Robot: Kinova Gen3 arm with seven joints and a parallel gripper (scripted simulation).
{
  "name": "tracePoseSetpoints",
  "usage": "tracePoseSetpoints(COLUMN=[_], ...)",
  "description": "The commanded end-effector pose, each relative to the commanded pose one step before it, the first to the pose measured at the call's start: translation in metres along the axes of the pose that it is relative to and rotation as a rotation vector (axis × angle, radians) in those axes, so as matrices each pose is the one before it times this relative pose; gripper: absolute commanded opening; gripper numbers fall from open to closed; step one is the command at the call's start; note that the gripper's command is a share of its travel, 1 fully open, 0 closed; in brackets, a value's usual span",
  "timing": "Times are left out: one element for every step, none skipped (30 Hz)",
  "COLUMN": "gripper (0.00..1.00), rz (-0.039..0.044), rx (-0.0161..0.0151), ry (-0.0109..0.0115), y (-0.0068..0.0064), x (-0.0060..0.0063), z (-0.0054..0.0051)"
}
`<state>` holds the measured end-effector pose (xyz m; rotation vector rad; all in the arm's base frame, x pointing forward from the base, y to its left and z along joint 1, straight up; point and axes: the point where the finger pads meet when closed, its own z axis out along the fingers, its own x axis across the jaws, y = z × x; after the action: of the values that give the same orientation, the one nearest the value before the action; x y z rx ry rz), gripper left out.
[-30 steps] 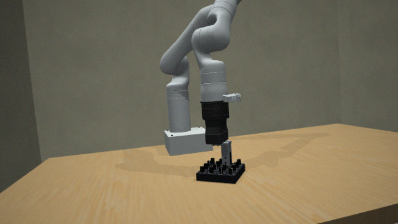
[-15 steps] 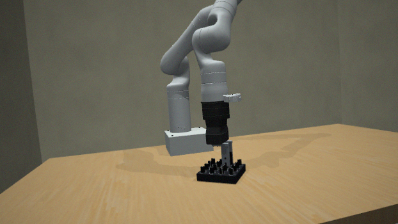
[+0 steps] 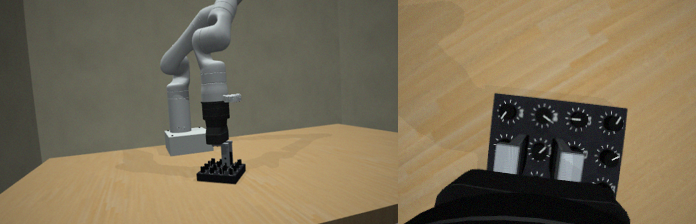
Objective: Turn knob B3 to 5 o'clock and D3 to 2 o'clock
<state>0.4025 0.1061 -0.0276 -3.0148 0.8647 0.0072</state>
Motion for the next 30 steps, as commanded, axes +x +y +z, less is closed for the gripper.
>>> tracePoseSetpoints(gripper=[0.46,0.46,0.46,0.46,0.46,0.46,0.46,0.46,0.46,0.46,0.46,0.46,0.46,0.46,0.46,0.46,0.46,0.46,0.46,0.46,0.46,0.46,0.46,0.46,0.46,0.46,0.46,0.46,0.46,0.46], rz=[0.00011,0.00000,0.00000,-0.00001,-0.00001,0.00000,0.00001,0.00000,-0.00001,0.00000,-0.00001,0.00000,0.00001,-0.00002,0.00001,0.00000,0.00000,0.00000,0.00000,0.00000,0.00000,-0.00001,0.00000,0.00001,0.00001,0.00000,0.00000,0.00000,0.00000,0.00000], rx=[0.00134,0.00000,0.00000,0.00000,0.00000,0.00000,0.00000,0.00000,0.00000,0.00000,0.00000,0.00000,-0.00001,0.00001,-0.00001,0.00000,0.00000,0.00000,0.00000,0.00000,0.00000,0.00001,0.00000,-0.00001,0.00000,0.00000,0.00000,0.00000,0.00000,0.00000], ry=[0.00085,0.00000,0.00000,0.00000,0.00000,0.00000,0.00000,0.00000,0.00000,0.00000,0.00000,0.00000,0.00000,0.00000,0.00000,0.00000,0.00000,0.00000,0.00000,0.00000,0.00000,0.00000,0.00000,0.00000,0.00000,0.00000,0.00000,0.00000,0.00000,0.00000], y=[-0.00040,0.00000,0.00000,0.00000,0.00000,0.00000,0.00000,0.00000,0.00000,0.00000,0.00000,0.00000,0.00001,-0.00001,0.00000,0.00000,0.00000,0.00000,0.00000,0.00000,0.00000,-0.00001,0.00000,0.00000,0.00000,0.00000,0.00000,0.00000,0.00000,0.00000], x=[0.00037,0.00000,0.00000,0.00000,0.00000,0.00000,0.00000,0.00000,0.00000,0.00000,0.00000,0.00000,0.00000,0.00000,0.00000,0.00000,0.00000,0.00000,0.00000,0.00000,0.00000,0.00000,0.00000,0.00000,0.00000,0.00000,0.00000,0.00000,0.00000,0.00000], z=[-0.00059,-0.00003,-0.00016,-0.00041,-0.00073,-0.00108,-0.00146,-0.00182,-0.00216,-0.00245,-0.00269,-0.00286,-0.00294,-0.00296,-0.00288,-0.00273,0.00000,0.00000,-0.00251,-0.00222,-0.00188,-0.00151,-0.00113,-0.00075,-0.00042,-0.00017,-0.00003,0.00000,0.00000,0.00000])
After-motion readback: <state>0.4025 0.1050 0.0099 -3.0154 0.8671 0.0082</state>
